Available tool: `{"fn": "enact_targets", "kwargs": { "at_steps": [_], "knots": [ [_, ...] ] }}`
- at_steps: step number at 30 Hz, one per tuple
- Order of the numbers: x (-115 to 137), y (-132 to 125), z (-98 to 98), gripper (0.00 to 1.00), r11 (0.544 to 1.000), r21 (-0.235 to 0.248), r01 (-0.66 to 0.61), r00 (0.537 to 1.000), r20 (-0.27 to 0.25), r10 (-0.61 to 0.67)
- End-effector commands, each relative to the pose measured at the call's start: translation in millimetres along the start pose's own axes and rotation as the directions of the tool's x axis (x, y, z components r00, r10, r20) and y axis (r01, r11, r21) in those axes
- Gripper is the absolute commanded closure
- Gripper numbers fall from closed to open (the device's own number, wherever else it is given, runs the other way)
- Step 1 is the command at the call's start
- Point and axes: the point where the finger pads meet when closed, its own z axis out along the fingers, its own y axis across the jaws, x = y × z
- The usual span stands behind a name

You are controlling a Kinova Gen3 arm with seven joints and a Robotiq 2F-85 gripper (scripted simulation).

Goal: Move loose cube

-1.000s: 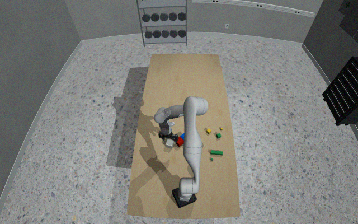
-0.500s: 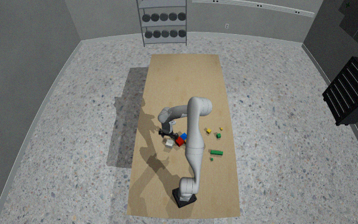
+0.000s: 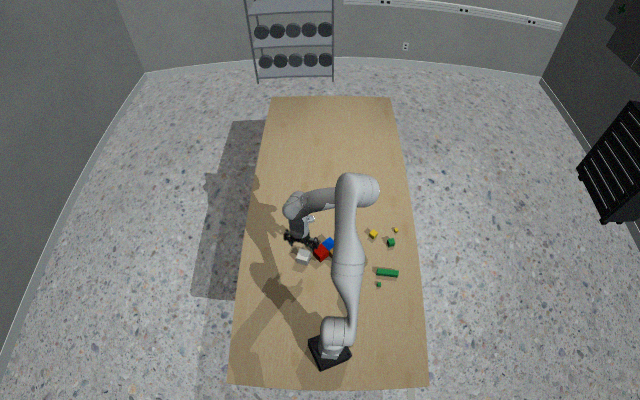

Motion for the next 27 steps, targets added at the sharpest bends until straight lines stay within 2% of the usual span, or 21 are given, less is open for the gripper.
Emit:
{"fn": "enact_targets", "kwargs": {
  "at_steps": [1,27],
  "knots": [
    [0.5,-0.3,-0.7,0.00,1.000,0.001,0.000,1.000,-0.002,0.000],
    [0.0,-0.3,-0.5,0.00,0.999,0.000,0.034,0.999,-0.001,-0.034]
  ]
}}
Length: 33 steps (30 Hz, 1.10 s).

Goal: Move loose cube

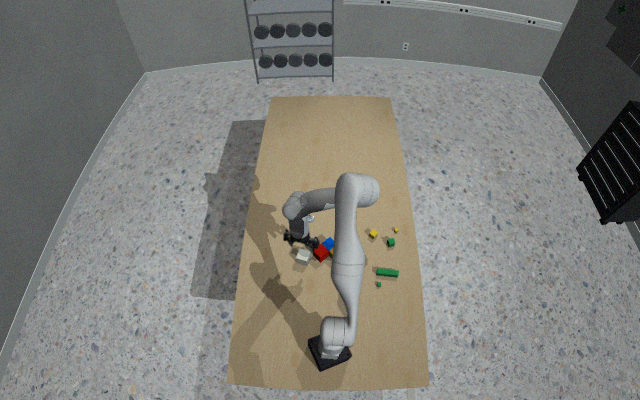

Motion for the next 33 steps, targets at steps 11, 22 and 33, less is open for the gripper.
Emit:
{"fn": "enact_targets", "kwargs": {
  "at_steps": [11,22,33],
  "knots": [
    [-1.6,0.2,0.7,0.00,0.986,-0.002,0.167,0.986,0.004,-0.167],
    [-4.3,0.6,2.4,0.00,0.863,-0.001,0.505,0.863,0.011,-0.505],
    [-5.0,0.6,2.8,0.00,0.627,0.003,0.779,0.627,0.012,-0.779]
  ]
}}
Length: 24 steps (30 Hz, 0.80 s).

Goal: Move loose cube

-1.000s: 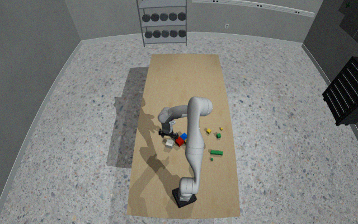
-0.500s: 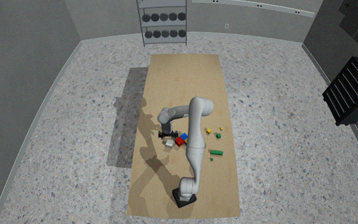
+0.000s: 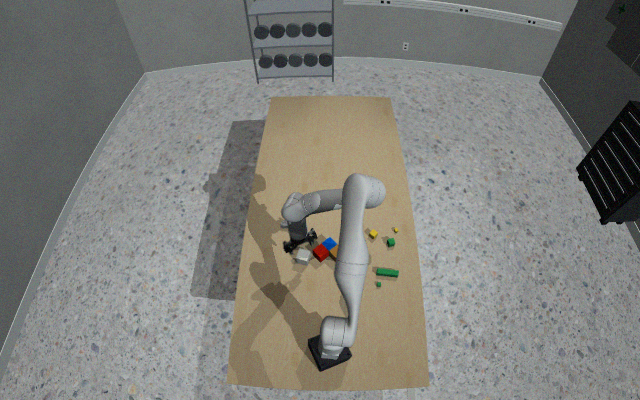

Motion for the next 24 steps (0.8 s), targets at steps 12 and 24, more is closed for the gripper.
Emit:
{"fn": "enact_targets", "kwargs": {
  "at_steps": [12,24],
  "knots": [
    [0.9,2.5,0.4,0.00,0.889,0.007,0.458,0.889,-0.003,-0.458],
    [2.7,3.6,-0.9,0.00,0.749,0.000,0.663,0.749,-0.009,-0.663]
  ]
}}
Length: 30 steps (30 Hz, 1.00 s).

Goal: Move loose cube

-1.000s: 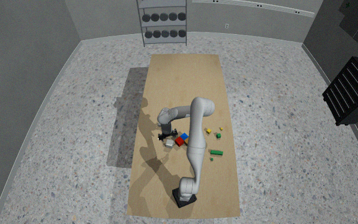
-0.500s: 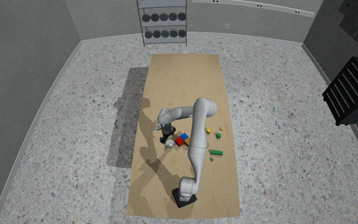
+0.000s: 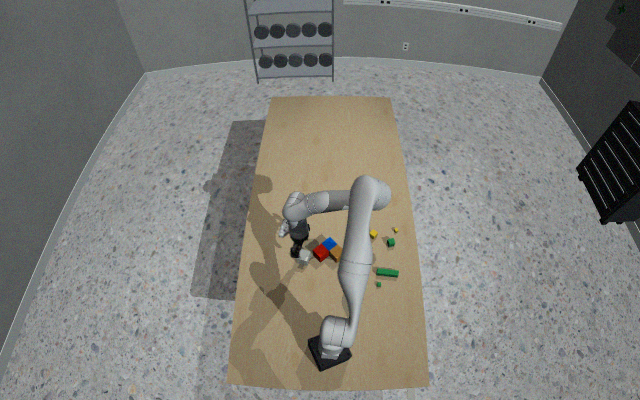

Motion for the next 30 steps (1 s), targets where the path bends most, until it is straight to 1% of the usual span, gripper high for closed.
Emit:
{"fn": "enact_targets", "kwargs": {
  "at_steps": [1,13,14,30],
  "knots": [
    [-0.8,1.1,0.2,0.00,0.999,0.003,0.033,0.999,-0.002,-0.033],
    [-0.7,1.4,0.0,0.00,0.998,0.002,0.066,0.998,-0.003,-0.066],
    [-0.7,1.4,0.0,0.16,0.998,0.002,0.066,0.998,-0.003,-0.066],
    [-0.7,1.4,0.0,0.16,0.998,0.002,0.066,0.998,-0.003,-0.066]
  ]
}}
